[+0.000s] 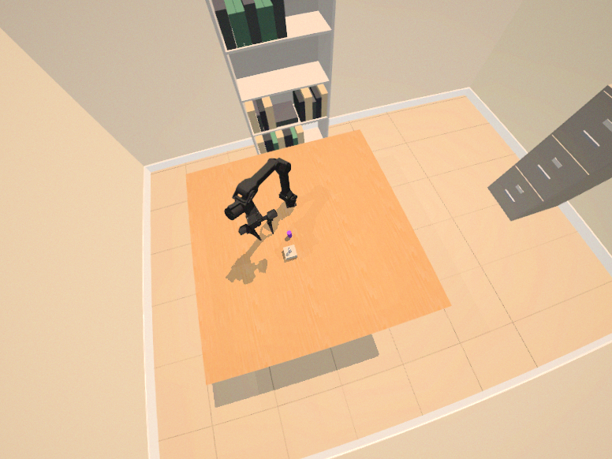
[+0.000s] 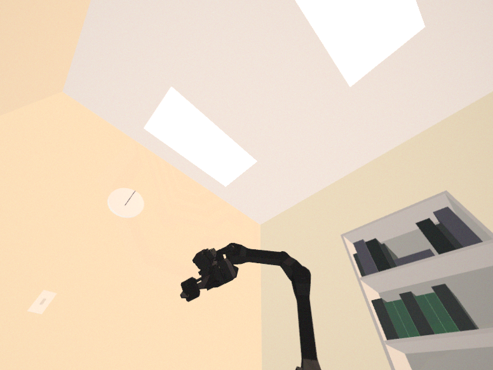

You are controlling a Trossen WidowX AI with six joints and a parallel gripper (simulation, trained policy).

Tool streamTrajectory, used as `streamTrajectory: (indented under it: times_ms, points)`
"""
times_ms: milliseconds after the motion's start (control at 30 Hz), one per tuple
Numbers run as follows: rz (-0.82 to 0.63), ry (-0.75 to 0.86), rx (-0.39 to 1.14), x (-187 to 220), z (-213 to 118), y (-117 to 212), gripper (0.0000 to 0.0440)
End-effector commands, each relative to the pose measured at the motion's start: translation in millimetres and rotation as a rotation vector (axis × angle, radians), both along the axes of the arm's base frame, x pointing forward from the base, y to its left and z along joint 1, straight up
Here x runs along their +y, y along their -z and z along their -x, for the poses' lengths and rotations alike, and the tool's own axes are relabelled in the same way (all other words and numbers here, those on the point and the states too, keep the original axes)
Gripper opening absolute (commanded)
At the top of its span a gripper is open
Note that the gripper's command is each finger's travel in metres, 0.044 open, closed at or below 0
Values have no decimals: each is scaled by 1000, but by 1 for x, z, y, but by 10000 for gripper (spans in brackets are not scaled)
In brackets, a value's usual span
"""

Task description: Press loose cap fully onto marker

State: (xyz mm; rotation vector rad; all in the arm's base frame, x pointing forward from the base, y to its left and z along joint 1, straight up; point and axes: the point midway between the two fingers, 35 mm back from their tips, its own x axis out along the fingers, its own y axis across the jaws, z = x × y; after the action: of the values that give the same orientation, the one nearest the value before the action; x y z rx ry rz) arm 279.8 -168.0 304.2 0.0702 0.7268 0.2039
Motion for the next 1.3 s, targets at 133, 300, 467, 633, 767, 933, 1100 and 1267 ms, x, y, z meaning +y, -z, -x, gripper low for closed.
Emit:
streamTrajectory:
  times_ms: [133,300,467,633,767,933,1100,1267]
  points:
    - [-3,-30,91,7,-2,20,303]
    - [1,-50,145,12,-3,31,304]
    - [7,-69,198,16,-3,41,304]
    - [15,-88,250,21,-3,50,305]
    - [22,-103,291,24,-2,58,305]
    - [33,-121,342,28,-2,67,306]
    - [46,-139,391,31,-1,76,306]
    - [60,-156,439,34,0,84,307]
